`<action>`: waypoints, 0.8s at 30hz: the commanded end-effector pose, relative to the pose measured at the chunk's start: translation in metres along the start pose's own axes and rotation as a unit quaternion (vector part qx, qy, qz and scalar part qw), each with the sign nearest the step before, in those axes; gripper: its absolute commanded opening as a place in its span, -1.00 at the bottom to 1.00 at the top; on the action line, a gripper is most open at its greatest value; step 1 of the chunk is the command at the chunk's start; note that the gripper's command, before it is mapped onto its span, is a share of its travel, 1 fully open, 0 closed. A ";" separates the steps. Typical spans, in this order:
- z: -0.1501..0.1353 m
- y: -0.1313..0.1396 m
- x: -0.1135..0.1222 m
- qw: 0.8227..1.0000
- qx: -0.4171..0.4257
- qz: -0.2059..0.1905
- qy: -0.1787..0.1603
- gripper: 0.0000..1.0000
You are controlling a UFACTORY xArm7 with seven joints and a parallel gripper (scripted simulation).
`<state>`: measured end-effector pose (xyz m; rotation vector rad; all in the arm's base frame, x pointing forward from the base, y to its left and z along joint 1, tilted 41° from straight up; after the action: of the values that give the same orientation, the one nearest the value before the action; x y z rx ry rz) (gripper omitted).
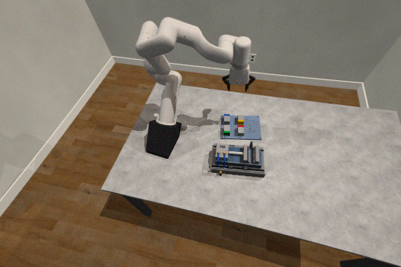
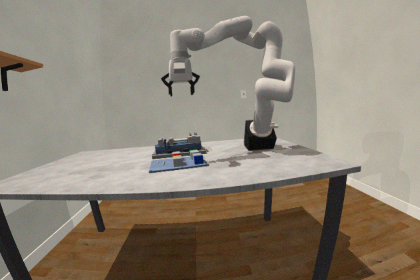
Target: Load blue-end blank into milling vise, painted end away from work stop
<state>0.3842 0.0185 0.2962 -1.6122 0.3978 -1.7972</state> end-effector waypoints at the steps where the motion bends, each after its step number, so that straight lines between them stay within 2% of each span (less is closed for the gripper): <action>1: 0.003 0.030 0.001 1.000 0.000 0.000 0.002 1.00; 9: 0.003 0.036 0.001 1.000 0.000 0.000 0.002 1.00; 19: 0.003 0.034 0.001 0.993 0.114 0.000 0.002 1.00; 24: 0.003 0.034 0.001 0.993 0.114 0.000 0.002 1.00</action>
<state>0.3956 -0.0052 0.2752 -1.4643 0.1988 -1.7746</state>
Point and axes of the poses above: the point where the finger pads meet when closed, its own x axis back along the fingers, its own z axis across the jaws, y = z × x, the point moved 1 cm from there along x, back along the fingers
